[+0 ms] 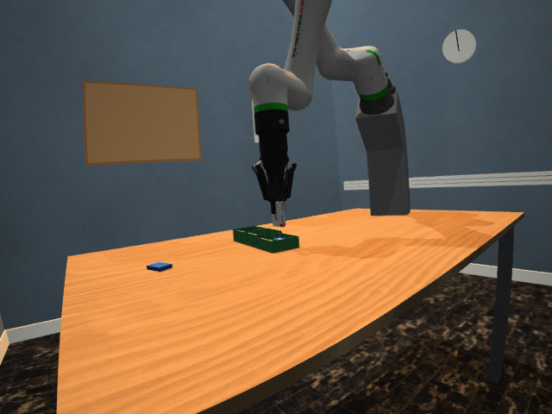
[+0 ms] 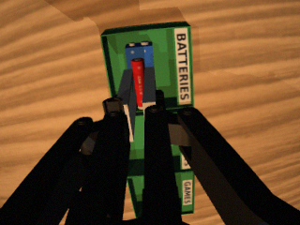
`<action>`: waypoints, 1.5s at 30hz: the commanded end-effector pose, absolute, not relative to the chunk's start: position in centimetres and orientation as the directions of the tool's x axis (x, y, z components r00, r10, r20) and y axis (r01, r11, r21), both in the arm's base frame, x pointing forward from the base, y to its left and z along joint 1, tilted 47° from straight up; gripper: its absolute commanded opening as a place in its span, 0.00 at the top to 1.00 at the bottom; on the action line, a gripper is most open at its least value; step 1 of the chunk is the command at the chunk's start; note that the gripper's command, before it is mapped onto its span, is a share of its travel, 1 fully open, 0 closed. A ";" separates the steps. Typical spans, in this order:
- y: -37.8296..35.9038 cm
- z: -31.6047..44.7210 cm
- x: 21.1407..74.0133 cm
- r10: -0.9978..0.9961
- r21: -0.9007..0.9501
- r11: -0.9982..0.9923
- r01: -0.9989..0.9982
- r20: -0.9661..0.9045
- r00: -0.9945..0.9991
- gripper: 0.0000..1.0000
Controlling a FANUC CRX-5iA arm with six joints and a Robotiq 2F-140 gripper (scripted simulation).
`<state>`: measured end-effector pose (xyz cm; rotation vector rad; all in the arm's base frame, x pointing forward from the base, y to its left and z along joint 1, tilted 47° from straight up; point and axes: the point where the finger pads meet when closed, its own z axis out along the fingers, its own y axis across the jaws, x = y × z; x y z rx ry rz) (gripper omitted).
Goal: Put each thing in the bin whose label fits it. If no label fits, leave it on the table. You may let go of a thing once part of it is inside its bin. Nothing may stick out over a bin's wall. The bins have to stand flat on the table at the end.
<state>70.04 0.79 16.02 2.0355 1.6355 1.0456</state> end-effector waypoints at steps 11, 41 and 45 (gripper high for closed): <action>1.1 14.8 71.3 0.939 0.652 -0.288 0.701 0.335 0.074 0.88; 1.2 14.2 71.9 0.939 0.652 -0.288 0.701 0.335 0.074 0.77; 1.2 14.2 71.9 0.939 0.652 -0.288 0.701 0.335 0.074 0.77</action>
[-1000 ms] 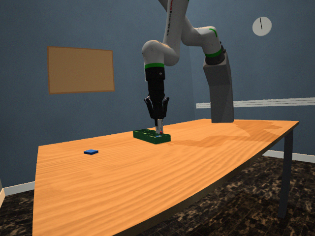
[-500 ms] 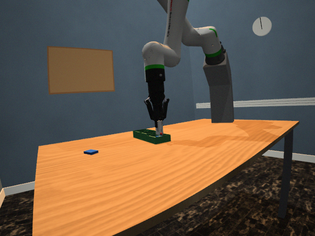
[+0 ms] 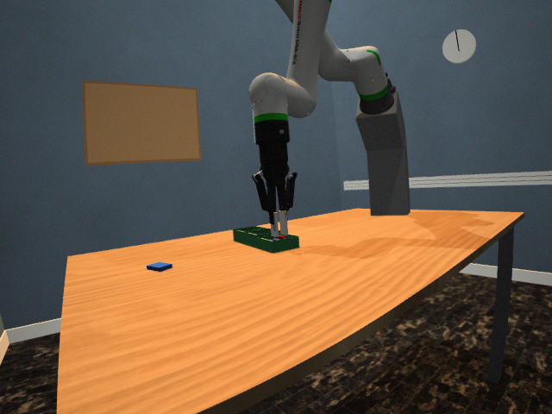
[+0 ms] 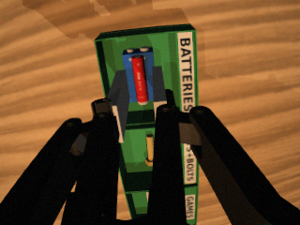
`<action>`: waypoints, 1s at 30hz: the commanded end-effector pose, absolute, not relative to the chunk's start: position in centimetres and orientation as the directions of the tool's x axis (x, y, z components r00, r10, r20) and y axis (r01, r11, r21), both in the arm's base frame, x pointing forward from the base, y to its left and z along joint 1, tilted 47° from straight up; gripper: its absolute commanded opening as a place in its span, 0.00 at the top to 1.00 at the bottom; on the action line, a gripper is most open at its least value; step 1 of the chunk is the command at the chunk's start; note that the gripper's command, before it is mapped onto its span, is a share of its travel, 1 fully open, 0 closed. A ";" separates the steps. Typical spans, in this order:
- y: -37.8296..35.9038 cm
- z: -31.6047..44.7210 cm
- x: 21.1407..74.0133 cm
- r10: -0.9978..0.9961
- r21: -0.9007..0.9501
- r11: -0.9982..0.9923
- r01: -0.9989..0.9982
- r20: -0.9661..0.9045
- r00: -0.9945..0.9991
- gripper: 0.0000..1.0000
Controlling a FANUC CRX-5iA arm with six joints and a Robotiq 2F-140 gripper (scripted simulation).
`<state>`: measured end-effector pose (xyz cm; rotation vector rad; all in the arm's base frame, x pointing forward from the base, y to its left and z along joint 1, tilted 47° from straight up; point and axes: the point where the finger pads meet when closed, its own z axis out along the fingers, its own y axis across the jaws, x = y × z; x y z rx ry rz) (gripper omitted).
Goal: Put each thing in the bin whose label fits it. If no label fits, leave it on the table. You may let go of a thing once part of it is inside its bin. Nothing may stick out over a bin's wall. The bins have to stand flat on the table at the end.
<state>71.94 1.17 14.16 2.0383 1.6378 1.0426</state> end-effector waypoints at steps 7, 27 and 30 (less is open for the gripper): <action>0.7 15.9 70.2 0.939 0.652 -0.288 0.701 0.335 0.074 0.77; -0.1 18.4 67.5 0.939 0.652 -0.288 0.701 0.335 0.074 0.00; -0.3 19.2 66.6 0.939 0.652 -0.288 0.701 0.335 0.074 0.00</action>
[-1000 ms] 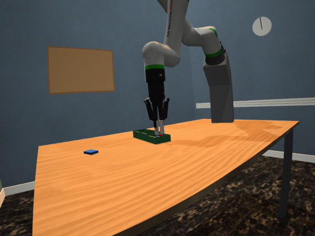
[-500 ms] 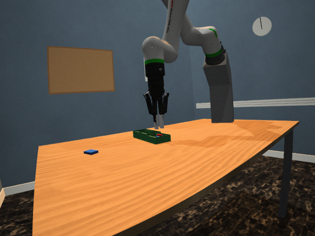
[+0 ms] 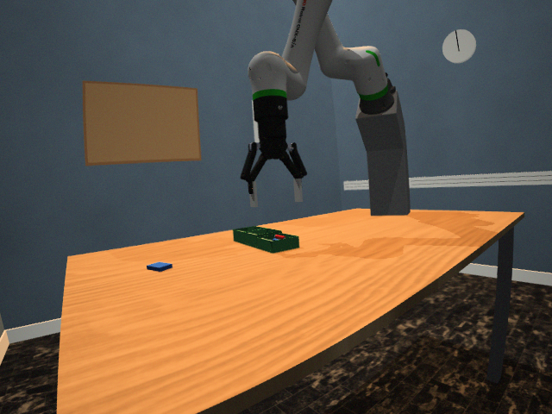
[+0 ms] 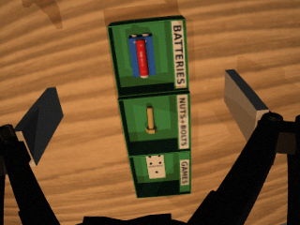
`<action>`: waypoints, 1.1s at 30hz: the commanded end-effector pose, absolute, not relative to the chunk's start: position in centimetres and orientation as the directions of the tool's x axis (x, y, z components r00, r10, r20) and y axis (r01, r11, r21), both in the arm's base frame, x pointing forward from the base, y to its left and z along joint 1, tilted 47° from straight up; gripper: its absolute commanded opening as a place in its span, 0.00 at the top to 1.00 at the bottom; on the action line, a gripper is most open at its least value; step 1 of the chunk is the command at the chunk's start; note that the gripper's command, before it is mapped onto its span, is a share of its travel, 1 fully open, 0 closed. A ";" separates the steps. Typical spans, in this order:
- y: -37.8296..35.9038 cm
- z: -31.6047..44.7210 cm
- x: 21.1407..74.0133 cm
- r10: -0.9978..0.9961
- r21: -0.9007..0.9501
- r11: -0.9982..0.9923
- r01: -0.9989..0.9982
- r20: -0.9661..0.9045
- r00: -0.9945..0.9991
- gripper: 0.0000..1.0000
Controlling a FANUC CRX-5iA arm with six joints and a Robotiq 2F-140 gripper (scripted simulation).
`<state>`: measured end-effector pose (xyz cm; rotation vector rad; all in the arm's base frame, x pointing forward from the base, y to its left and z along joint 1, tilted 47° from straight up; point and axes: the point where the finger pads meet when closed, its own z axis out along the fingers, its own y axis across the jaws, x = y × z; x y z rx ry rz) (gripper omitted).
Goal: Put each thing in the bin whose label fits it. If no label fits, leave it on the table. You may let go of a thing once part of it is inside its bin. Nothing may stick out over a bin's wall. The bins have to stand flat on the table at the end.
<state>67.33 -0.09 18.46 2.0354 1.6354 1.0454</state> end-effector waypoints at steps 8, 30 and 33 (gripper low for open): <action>-0.9 21.4 64.3 0.939 0.652 -0.288 0.701 0.335 0.074 0.00; -1.7 24.5 61.1 0.939 0.652 -0.288 0.701 0.335 0.074 0.00; -1.7 24.5 61.1 0.939 0.652 -0.288 0.701 0.335 0.074 0.00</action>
